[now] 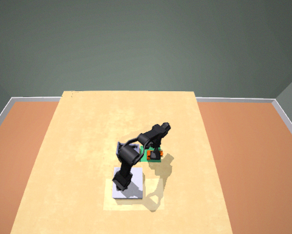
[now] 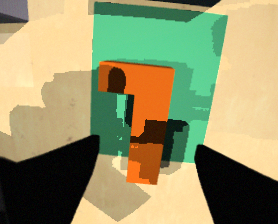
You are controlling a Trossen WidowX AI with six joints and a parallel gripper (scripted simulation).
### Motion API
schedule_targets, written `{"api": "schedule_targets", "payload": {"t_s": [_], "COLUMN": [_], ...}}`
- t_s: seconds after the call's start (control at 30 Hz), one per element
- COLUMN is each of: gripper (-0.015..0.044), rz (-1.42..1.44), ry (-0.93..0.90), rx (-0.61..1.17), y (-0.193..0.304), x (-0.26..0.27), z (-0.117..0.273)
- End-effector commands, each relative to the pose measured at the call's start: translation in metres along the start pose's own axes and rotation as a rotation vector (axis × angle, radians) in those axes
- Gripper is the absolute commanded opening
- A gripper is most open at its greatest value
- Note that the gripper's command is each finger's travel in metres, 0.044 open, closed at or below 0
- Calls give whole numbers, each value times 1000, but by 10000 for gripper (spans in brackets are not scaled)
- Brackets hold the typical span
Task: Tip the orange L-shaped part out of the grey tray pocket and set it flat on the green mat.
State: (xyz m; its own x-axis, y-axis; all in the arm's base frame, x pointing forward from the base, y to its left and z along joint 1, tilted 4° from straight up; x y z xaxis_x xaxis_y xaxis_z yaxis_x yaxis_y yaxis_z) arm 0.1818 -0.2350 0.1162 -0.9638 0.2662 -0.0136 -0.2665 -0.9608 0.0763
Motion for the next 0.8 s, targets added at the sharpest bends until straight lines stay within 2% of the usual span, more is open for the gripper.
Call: {"api": "schedule_targets", "payload": {"t_s": [0.0,0.07,0.13,0.77], "gripper": [394,400,400,400], "rz": [-1,0,1,3], "ry": [17,19,19,33], "rx": [8,7,6,22], "y": [2,1,0,2], "x": [-3,-1,1,-1], "z": [38,66,78,74]}}
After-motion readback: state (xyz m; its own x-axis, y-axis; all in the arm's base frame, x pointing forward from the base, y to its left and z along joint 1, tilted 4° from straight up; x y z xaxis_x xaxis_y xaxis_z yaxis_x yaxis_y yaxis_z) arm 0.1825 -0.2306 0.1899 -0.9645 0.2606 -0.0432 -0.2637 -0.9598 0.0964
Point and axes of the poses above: the point midway between the two fingers, 35 mm back from their tips, its own z axis back along the fingers, its own x axis across the jaws, y = z × x, the point moved 7 cm from there along z, back along the fingers, and after that the axes turned 2 degrees about -z, right-handed, at the moved point
